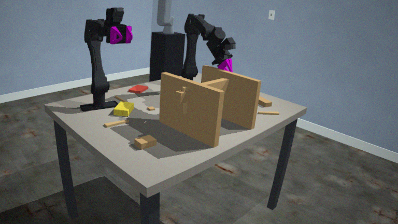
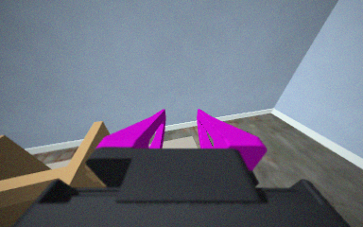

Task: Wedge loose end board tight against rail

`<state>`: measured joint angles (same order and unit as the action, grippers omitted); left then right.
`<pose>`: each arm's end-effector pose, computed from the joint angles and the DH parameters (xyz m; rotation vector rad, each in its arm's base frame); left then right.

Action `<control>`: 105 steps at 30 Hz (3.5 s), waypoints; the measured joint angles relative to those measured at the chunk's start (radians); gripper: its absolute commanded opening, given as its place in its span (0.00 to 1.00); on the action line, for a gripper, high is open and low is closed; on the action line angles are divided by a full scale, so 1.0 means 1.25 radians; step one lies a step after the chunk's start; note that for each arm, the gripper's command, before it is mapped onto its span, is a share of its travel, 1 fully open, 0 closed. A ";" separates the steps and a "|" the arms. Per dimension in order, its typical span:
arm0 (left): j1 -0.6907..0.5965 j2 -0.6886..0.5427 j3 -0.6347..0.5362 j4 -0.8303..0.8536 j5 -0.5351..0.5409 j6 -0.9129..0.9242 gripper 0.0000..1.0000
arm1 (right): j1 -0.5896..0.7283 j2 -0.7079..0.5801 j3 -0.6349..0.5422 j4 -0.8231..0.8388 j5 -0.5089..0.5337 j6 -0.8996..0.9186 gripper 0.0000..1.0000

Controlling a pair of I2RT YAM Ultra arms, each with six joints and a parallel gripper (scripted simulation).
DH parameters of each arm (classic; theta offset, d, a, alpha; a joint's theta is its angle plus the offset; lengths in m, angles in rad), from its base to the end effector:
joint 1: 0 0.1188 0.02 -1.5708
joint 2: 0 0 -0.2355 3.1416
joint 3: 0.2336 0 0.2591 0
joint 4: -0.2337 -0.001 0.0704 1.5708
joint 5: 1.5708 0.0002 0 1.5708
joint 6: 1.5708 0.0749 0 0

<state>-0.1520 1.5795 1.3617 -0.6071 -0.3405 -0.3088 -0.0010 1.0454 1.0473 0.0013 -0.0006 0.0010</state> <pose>0.3762 -0.0313 0.2547 -0.3398 2.3180 0.1824 0.2991 0.0007 0.3832 0.0011 1.5677 0.0005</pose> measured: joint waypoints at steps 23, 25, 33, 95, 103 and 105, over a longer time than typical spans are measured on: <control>0.000 0.006 0.003 -0.026 0.005 0.000 0.00 | 0.000 0.000 0.000 0.000 0.000 0.000 0.41; 0.000 0.004 0.004 -0.033 0.005 0.000 0.00 | 0.000 0.000 0.000 0.000 0.000 0.000 0.41; 0.000 0.002 0.023 -0.034 0.005 0.000 0.00 | 0.000 0.000 0.000 0.000 0.000 0.000 0.41; -0.049 -0.074 0.103 -0.187 -0.016 -0.031 0.00 | 0.000 0.000 0.000 0.000 0.000 0.000 0.41; -0.069 -0.091 0.128 -0.246 -0.030 -0.048 0.00 | 0.000 0.000 0.000 0.000 0.000 0.000 0.41; -0.075 -0.097 0.135 -0.260 -0.032 -0.052 0.00 | 0.000 0.000 0.000 0.000 0.000 0.000 0.41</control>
<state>-0.2455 1.4586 1.5307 -0.9318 -0.3809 -0.3740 -0.0010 1.0454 1.0473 0.0013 -0.0006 0.0010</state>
